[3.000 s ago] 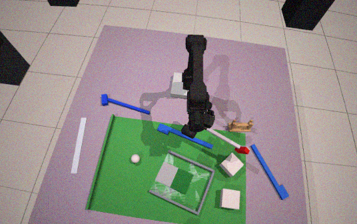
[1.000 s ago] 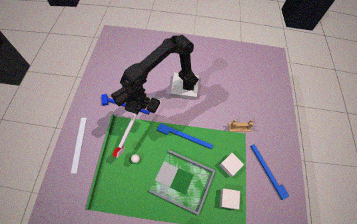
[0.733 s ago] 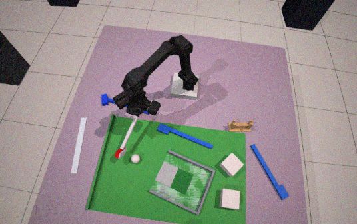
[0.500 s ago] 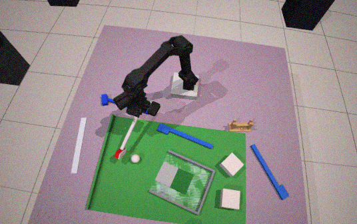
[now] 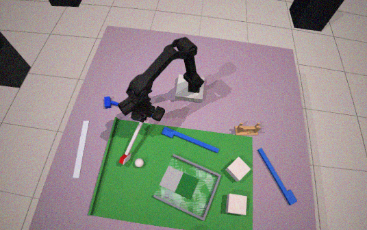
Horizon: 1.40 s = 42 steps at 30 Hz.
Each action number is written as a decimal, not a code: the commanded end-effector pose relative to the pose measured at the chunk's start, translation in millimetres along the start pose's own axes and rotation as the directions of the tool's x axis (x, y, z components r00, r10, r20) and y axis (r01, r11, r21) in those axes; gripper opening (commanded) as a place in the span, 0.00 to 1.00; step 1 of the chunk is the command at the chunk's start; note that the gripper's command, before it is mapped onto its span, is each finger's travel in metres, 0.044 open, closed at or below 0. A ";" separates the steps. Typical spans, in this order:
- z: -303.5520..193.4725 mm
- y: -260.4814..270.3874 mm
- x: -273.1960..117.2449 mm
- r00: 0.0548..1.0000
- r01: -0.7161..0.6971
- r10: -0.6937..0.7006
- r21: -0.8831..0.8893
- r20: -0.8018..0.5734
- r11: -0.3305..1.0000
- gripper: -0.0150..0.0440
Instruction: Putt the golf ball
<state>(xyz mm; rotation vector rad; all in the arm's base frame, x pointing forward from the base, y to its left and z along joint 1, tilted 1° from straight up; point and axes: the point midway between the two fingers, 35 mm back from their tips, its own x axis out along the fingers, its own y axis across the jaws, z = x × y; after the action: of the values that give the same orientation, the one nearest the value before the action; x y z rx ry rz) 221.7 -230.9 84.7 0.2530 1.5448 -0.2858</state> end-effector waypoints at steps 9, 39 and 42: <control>0.4 -2.8 -0.7 1.000 0.001 -0.001 0.000 0.002 1.000 0.25; 1.9 107.8 0.2 1.000 -0.004 0.004 0.003 0.007 1.000 0.25; 2.7 107.7 -8.8 1.000 -0.004 0.004 0.003 0.007 1.000 0.25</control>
<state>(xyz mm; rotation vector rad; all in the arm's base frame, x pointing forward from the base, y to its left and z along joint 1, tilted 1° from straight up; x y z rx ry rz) 258.3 -130.6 81.4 0.2577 1.5543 -0.2747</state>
